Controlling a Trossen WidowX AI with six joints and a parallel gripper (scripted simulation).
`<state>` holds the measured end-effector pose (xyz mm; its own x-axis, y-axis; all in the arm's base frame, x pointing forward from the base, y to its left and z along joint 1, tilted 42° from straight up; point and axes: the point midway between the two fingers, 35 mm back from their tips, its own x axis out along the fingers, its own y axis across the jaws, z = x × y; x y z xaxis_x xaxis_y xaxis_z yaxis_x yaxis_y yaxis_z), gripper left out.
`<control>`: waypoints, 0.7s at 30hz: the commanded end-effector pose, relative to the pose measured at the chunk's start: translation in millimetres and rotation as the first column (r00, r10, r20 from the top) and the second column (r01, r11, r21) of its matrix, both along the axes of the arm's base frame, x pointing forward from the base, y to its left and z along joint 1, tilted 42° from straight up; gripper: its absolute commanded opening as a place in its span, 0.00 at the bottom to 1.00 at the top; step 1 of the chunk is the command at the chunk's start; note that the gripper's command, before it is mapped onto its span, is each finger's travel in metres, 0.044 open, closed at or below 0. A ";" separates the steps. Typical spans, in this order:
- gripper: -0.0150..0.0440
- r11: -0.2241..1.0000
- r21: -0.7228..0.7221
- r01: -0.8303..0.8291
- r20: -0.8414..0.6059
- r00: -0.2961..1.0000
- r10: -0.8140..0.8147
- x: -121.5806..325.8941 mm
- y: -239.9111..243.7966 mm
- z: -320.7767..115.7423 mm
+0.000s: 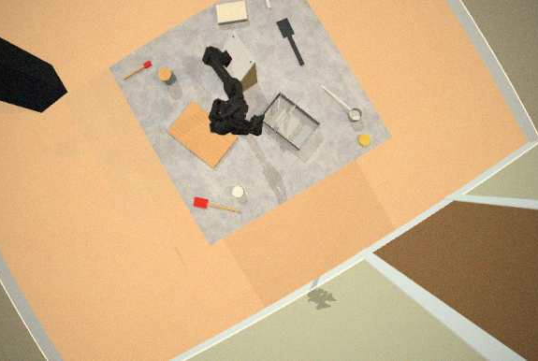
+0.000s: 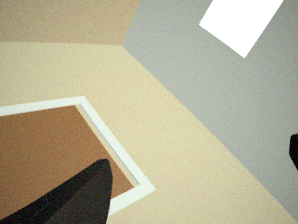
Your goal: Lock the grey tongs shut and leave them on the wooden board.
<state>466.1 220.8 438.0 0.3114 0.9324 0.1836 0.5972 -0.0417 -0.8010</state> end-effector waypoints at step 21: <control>1.00 0.993 0.102 -0.058 0.246 0.969 0.031 -80.1 39.5 78.8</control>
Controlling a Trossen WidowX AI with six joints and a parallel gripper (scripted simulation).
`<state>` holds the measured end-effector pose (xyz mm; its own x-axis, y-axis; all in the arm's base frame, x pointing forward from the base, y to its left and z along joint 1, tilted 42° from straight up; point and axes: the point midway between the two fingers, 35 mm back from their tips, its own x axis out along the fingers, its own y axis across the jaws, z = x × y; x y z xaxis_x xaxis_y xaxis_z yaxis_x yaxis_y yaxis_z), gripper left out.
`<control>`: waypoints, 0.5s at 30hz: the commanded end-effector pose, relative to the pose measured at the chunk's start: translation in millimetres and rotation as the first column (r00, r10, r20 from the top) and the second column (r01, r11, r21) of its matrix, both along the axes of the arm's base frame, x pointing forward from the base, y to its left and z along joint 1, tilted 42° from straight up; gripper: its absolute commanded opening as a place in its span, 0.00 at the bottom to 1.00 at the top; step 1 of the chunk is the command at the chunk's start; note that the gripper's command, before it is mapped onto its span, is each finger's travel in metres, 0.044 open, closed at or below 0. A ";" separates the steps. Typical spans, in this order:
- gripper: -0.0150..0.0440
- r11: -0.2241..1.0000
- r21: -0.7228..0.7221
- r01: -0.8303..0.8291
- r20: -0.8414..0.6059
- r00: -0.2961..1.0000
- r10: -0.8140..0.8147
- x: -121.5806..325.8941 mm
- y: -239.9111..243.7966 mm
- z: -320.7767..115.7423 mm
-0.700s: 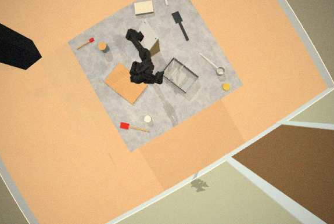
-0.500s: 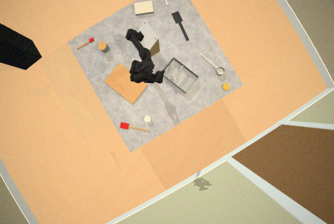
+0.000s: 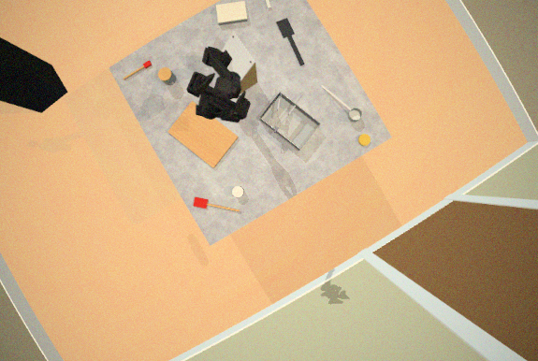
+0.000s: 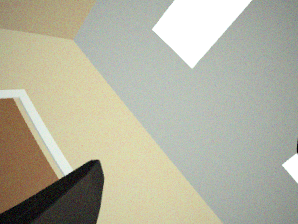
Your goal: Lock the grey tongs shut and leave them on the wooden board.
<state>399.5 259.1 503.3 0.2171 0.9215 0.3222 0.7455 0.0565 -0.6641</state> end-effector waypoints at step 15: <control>1.00 0.995 0.098 -0.032 0.216 0.976 0.010 -73.9 12.0 58.3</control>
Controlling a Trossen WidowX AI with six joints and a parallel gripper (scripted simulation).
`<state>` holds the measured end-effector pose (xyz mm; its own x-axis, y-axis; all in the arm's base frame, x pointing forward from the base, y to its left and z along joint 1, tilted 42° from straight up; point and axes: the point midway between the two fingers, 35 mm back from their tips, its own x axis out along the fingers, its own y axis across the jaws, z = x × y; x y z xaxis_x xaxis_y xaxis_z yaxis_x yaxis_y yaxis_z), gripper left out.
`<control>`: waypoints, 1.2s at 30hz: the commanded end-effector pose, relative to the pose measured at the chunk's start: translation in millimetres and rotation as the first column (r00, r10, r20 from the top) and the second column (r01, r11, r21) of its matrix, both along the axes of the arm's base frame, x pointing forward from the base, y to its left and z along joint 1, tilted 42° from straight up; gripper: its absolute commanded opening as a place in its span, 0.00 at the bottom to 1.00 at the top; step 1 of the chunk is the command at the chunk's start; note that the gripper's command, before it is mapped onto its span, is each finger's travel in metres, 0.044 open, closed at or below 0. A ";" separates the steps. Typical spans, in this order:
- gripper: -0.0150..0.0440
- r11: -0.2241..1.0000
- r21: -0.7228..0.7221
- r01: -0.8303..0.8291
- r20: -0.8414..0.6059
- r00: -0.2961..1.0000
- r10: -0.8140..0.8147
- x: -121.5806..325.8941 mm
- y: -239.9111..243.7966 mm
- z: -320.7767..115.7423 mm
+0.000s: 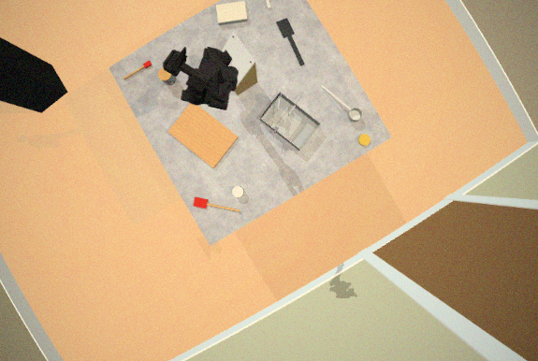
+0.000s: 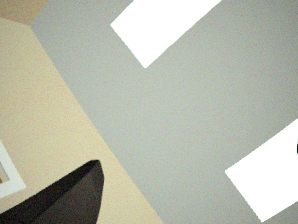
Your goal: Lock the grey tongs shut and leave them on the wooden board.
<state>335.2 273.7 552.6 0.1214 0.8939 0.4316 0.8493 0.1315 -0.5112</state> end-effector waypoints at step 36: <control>1.00 0.911 0.319 -0.261 0.333 0.931 0.150 -204.4 -21.5 106.7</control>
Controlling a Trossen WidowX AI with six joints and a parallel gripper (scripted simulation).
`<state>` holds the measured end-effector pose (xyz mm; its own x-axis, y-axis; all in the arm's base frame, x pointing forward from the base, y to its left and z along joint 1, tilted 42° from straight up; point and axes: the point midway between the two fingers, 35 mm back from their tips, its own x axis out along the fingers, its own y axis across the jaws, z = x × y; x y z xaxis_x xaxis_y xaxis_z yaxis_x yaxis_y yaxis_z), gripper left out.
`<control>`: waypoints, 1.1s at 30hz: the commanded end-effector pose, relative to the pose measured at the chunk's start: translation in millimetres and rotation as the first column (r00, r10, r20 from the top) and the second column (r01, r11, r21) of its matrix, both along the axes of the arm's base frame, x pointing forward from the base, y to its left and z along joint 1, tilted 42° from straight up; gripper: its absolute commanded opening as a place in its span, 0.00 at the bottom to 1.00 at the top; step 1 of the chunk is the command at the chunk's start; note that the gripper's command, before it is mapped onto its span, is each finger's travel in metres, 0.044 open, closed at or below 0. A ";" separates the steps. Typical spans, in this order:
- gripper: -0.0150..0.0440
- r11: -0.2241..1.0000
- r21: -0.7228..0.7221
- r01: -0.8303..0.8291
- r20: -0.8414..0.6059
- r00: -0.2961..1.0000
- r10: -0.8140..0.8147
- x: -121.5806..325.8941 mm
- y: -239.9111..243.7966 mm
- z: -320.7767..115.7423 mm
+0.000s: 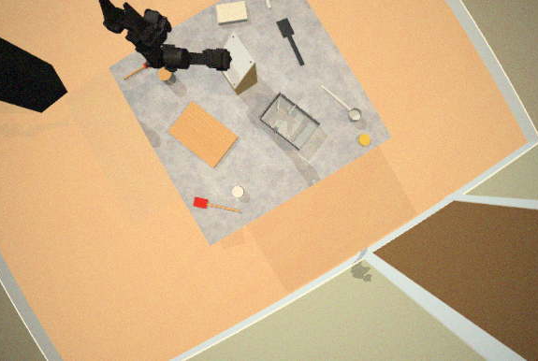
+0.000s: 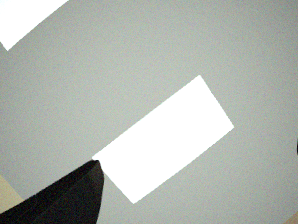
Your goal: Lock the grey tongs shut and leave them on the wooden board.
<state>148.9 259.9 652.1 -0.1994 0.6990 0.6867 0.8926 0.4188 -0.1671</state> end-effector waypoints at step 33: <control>1.00 0.667 0.511 -0.541 0.368 0.840 0.400 -222.4 -226.0 63.4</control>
<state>-60.3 71.0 715.0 -0.5615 0.0588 0.8254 0.5897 0.7282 0.3493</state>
